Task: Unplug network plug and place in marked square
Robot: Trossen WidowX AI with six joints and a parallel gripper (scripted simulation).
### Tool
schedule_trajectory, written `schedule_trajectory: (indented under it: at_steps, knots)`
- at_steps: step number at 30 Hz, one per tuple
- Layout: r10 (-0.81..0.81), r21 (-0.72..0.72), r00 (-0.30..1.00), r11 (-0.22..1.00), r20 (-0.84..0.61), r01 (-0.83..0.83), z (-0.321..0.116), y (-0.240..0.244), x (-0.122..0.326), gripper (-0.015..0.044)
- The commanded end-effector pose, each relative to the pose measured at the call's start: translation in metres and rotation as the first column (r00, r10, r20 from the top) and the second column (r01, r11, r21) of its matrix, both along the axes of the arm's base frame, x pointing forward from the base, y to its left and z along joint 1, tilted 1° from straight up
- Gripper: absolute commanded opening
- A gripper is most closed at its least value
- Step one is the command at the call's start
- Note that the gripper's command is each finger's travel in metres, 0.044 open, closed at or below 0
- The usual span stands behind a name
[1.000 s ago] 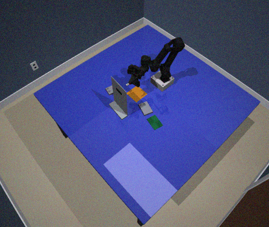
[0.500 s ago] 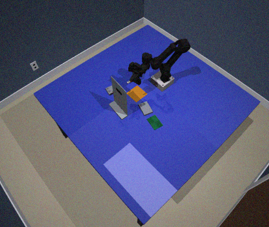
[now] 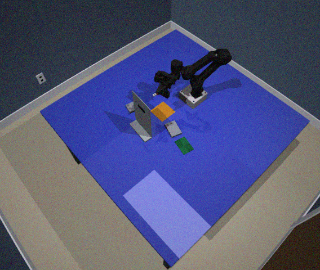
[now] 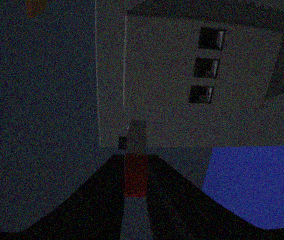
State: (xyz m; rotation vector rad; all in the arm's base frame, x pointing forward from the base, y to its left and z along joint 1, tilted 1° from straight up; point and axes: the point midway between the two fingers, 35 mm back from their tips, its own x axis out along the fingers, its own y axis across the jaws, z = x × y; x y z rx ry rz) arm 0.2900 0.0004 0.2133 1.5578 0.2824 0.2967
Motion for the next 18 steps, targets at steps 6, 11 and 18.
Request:
schedule_trajectory:
  at_steps: [6, 11, 18]
  knots:
    - [-0.074, 0.038, 0.987, 0.996, -0.144, 0.080, -0.022, -0.006, 0.006, 0.0000]
    - [-0.127, 0.041, 0.957, 0.989, -0.262, 0.142, -0.045, -0.010, 0.007, 0.0000]
    - [-0.198, 0.011, 0.884, 0.975, -0.423, 0.223, -0.077, -0.015, 0.002, 0.0000]
